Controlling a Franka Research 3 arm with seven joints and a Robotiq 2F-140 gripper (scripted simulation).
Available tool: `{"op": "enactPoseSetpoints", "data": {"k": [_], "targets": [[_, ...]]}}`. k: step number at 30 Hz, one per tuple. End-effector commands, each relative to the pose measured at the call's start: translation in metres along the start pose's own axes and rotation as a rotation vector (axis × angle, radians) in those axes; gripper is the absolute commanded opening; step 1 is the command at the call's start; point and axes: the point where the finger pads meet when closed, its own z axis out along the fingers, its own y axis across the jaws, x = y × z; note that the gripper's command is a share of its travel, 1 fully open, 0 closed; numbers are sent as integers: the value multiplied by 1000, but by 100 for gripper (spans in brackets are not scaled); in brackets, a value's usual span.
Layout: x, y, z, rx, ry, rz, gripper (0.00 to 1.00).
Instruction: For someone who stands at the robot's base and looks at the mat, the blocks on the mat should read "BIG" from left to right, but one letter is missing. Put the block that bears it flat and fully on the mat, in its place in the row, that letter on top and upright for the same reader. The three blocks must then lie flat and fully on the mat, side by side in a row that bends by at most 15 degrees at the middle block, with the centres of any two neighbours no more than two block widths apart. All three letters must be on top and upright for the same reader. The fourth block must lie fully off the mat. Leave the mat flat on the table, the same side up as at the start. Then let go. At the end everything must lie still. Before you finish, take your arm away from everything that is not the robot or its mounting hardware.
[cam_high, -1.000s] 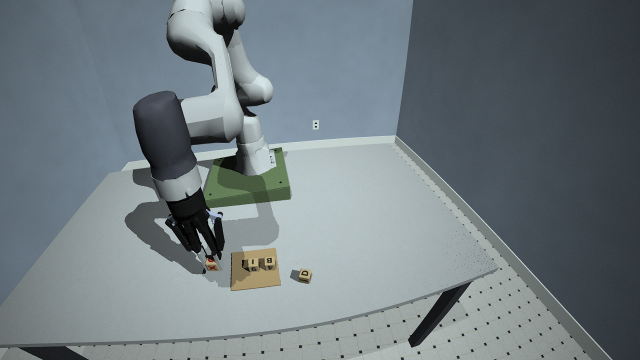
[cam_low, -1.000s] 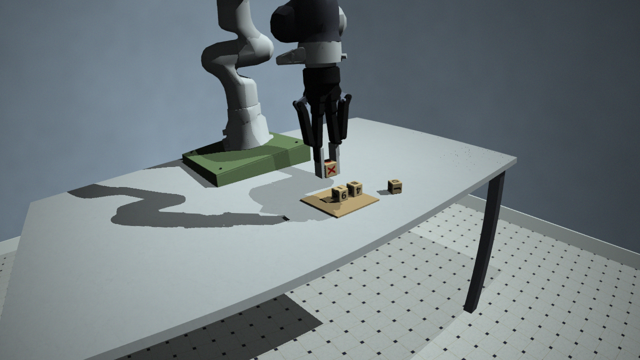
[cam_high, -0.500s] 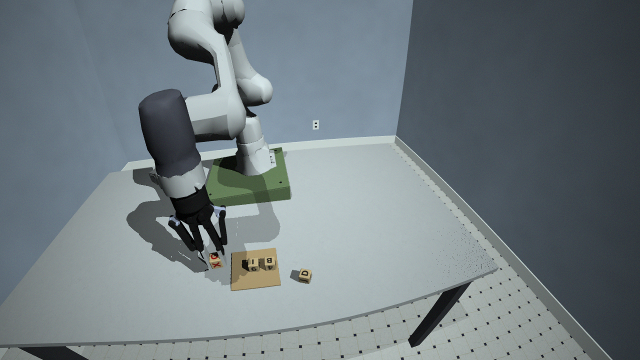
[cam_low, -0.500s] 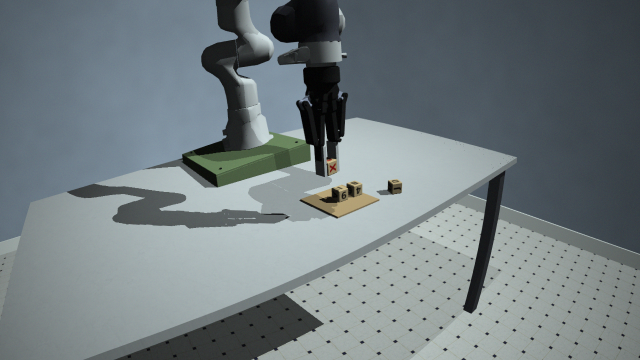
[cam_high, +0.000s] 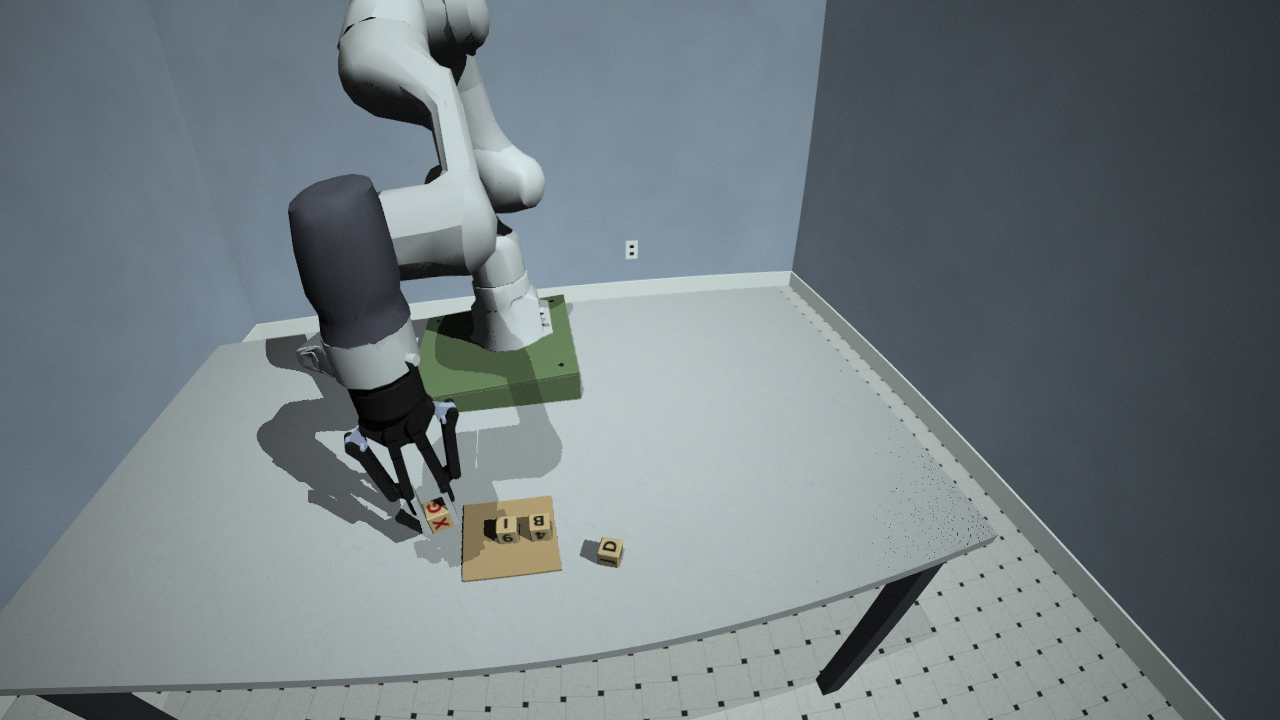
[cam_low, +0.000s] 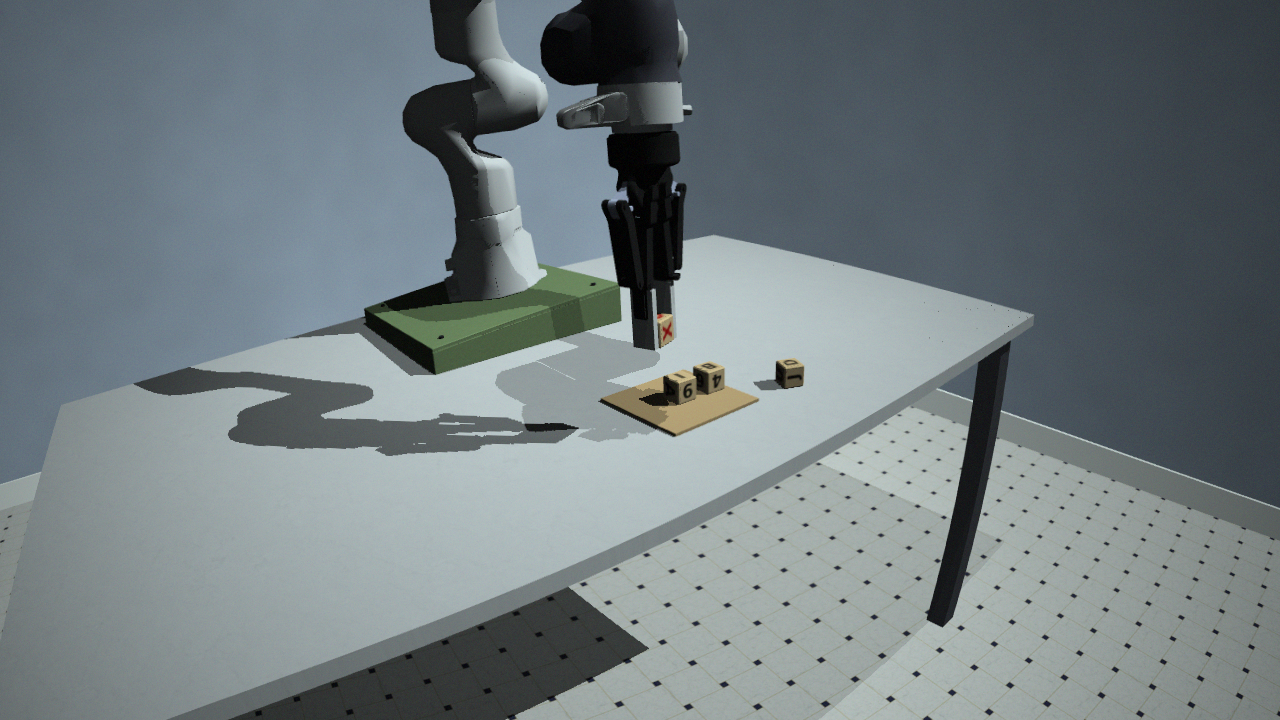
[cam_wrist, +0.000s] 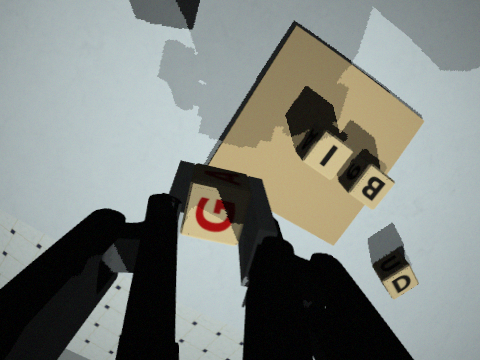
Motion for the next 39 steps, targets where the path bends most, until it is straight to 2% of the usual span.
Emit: {"op": "enactPoseSetpoints", "data": {"k": [1, 39], "targets": [[1, 1, -1, 5, -3, -139, 16], [16, 21, 1, 11, 6, -681, 16]]}}
